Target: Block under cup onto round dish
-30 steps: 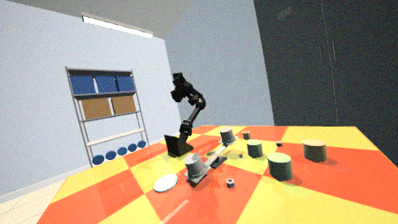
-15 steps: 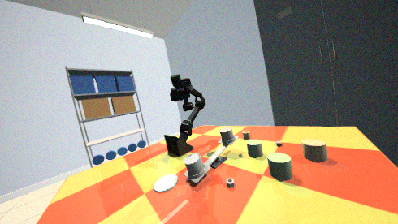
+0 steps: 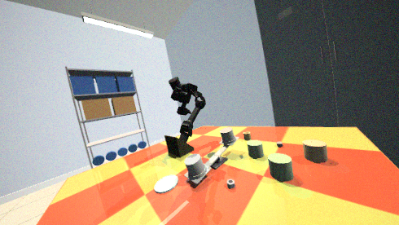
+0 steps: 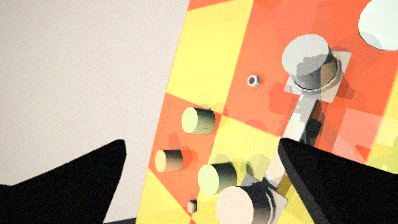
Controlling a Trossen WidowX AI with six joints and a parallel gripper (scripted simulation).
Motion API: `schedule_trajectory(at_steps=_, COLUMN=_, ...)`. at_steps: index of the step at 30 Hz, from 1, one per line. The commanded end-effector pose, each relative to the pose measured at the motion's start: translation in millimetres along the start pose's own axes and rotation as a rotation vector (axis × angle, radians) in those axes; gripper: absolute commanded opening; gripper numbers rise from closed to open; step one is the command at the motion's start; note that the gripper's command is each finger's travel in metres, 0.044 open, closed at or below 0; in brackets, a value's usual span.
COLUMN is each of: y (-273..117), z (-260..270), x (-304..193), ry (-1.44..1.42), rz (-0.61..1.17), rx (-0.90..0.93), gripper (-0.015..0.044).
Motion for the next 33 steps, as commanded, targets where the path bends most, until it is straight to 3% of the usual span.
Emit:
schedule_trajectory(at_steps=1, y=2.5, z=-5.3, x=-0.3, ry=-0.097, rz=0.017, rx=-0.021, gripper=0.044)
schedule_trajectory(at_steps=33, y=12.0, z=-38.1, x=-19.8, ry=-1.162, rz=0.272, rx=-0.037, gripper=0.044)
Point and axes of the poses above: the point midway between the two fingers, 35 mm back from their tips, its own y axis out along the fingers, its own z axis across the jaws, x = y × z, the point moved 7 cm from there along -y, back along the fingers, and after that the axes turned 3 degrees about -y, right-handed, at the moved point
